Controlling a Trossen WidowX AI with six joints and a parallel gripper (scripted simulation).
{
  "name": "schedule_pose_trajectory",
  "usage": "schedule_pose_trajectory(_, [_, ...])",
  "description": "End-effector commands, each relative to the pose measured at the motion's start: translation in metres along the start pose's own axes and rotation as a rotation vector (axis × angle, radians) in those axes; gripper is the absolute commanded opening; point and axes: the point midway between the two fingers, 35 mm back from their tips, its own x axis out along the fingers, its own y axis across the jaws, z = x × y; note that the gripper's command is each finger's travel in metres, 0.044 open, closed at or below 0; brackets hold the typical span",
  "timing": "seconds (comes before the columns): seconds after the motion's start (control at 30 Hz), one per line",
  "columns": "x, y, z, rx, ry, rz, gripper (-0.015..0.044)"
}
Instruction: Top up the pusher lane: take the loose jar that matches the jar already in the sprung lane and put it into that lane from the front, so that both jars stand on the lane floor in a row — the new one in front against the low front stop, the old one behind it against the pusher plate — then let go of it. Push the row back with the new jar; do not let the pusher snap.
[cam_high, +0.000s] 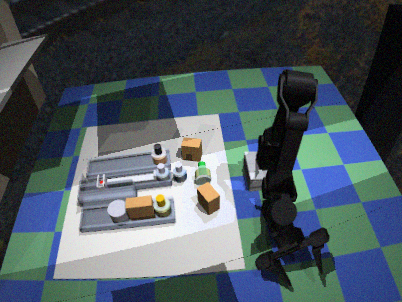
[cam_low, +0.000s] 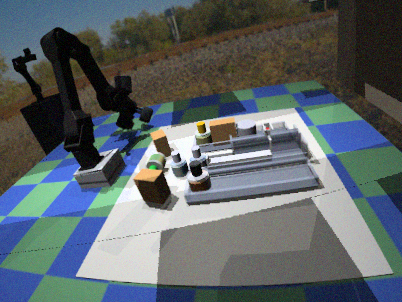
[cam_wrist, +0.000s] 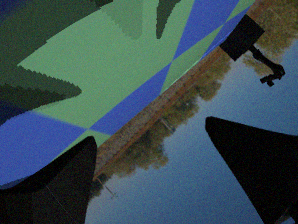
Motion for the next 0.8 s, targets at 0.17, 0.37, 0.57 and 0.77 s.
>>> schedule_pose_trajectory(0.17, [-0.012,0.043,-0.022,0.333,0.036,0.143,0.0440])
schedule_pose_trajectory(0.37, [-0.042,0.099,-0.045,0.792,0.136,0.321,0.0440])
schedule_pose_trajectory(0.57, [-0.089,0.151,-0.061,1.281,0.305,0.482,0.0440])
schedule_pose_trajectory(0.77, [-0.166,0.202,-0.066,1.822,0.608,0.629,0.0440])
